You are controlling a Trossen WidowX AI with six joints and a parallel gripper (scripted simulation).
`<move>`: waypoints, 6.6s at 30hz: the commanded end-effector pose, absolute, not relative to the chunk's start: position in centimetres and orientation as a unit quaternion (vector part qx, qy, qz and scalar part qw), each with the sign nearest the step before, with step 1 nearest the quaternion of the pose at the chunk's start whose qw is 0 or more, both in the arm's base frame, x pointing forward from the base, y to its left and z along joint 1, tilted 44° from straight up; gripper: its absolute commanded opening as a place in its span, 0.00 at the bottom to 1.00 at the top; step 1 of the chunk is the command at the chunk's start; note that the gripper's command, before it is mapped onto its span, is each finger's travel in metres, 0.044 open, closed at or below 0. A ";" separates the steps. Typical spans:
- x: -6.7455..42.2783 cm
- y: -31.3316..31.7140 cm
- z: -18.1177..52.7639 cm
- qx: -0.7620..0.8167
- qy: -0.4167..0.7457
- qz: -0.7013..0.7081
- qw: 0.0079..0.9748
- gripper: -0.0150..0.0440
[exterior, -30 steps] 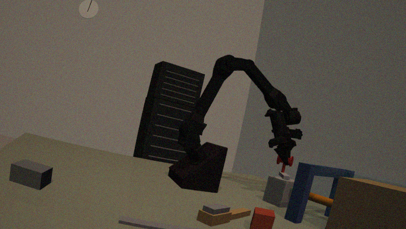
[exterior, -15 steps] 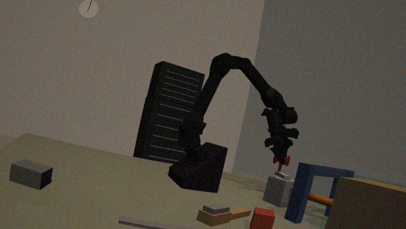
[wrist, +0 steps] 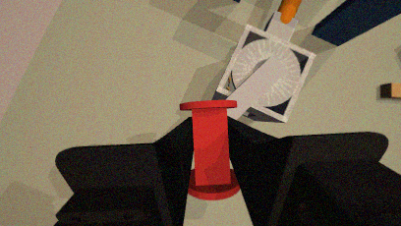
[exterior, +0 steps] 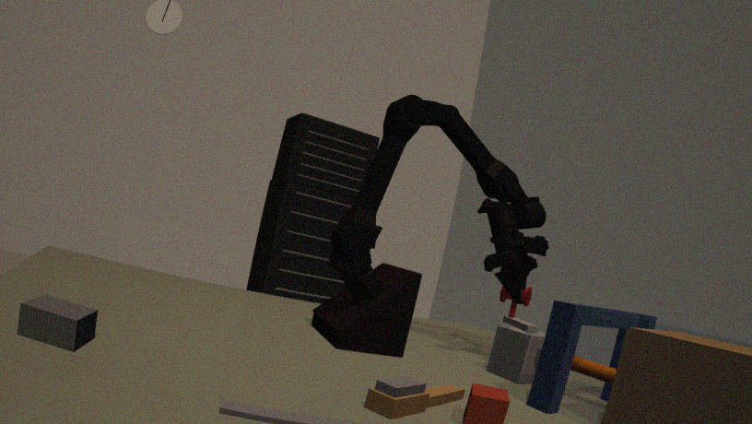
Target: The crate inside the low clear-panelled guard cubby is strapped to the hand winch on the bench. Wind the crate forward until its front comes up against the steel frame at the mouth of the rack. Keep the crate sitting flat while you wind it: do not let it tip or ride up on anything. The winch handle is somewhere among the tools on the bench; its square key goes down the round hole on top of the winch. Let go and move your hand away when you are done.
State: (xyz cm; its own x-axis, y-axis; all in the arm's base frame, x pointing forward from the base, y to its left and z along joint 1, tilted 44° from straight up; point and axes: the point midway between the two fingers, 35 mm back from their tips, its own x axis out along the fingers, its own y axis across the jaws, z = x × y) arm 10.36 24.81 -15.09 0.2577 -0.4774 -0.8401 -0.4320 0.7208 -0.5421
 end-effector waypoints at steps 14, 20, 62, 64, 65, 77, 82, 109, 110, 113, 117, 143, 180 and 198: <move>9.7 22.8 -13.6 -0.381 0.612 -0.024 0.692 0.25; 9.7 22.3 -13.2 -0.381 0.612 -0.024 0.692 0.25; 11.2 17.9 -9.6 -0.383 0.612 -0.026 0.692 0.25; 11.3 17.7 -9.5 -0.383 0.611 -0.026 0.692 0.25; 11.3 17.7 -9.4 -0.383 0.611 -0.026 0.692 0.25; 12.1 16.9 -8.8 -0.384 0.611 -0.026 0.692 0.25; 12.4 16.5 -8.6 -0.384 0.611 -0.026 0.692 0.25; 14.6 15.1 -7.6 -0.384 0.610 -0.027 0.692 0.25; 14.7 15.0 -7.6 -0.384 0.610 -0.027 0.692 0.25; 14.9 14.9 -7.5 -0.384 0.610 -0.027 0.692 0.25; 15.3 14.7 -7.4 -0.384 0.610 -0.027 0.692 0.25; 17.8 13.8 -7.1 -0.385 0.610 -0.028 0.693 0.25; 21.6 13.4 -7.4 -0.385 0.609 -0.029 0.693 0.25; 23.4 13.6 -7.9 -0.385 0.608 -0.029 0.694 0.25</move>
